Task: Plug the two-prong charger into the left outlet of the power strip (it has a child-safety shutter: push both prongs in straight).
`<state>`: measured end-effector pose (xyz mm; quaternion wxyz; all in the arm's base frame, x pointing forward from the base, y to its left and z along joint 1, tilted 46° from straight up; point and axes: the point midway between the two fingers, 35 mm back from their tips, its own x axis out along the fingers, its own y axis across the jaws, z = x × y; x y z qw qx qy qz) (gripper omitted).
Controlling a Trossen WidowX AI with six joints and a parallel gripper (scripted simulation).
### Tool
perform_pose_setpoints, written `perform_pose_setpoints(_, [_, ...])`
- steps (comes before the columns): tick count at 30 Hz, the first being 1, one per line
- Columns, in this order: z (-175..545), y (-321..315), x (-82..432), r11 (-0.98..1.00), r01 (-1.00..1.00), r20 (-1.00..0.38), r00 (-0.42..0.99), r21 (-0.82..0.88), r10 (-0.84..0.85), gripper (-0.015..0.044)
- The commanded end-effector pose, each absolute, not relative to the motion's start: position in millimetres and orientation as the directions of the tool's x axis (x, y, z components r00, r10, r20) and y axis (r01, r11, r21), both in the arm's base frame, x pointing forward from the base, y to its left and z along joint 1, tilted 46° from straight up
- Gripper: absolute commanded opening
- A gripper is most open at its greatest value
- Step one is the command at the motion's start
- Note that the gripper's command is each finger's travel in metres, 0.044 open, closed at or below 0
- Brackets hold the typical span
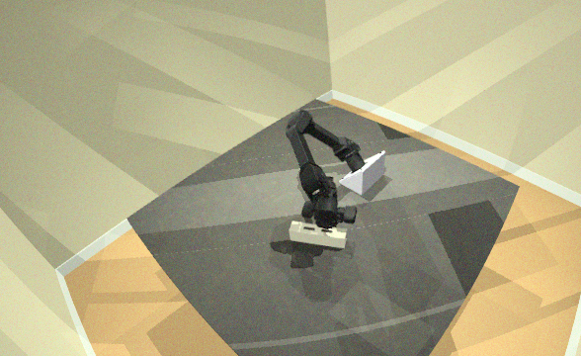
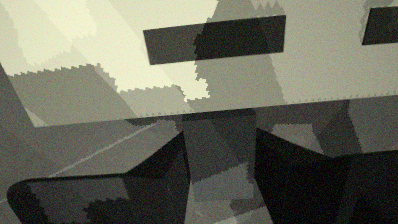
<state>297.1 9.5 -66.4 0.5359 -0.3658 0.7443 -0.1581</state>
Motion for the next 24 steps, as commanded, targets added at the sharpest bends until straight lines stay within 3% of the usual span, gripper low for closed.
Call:
perform_pose_setpoints(1, [-67.0,10.4,300.5,0.682,-0.377,-0.684,-0.153,-0.627,-0.713,0.0])
perform_pose_setpoints(24, [-69.8,12.2,309.1,0.682,-0.376,-0.685,-0.152,-0.627,-0.713,0.0])
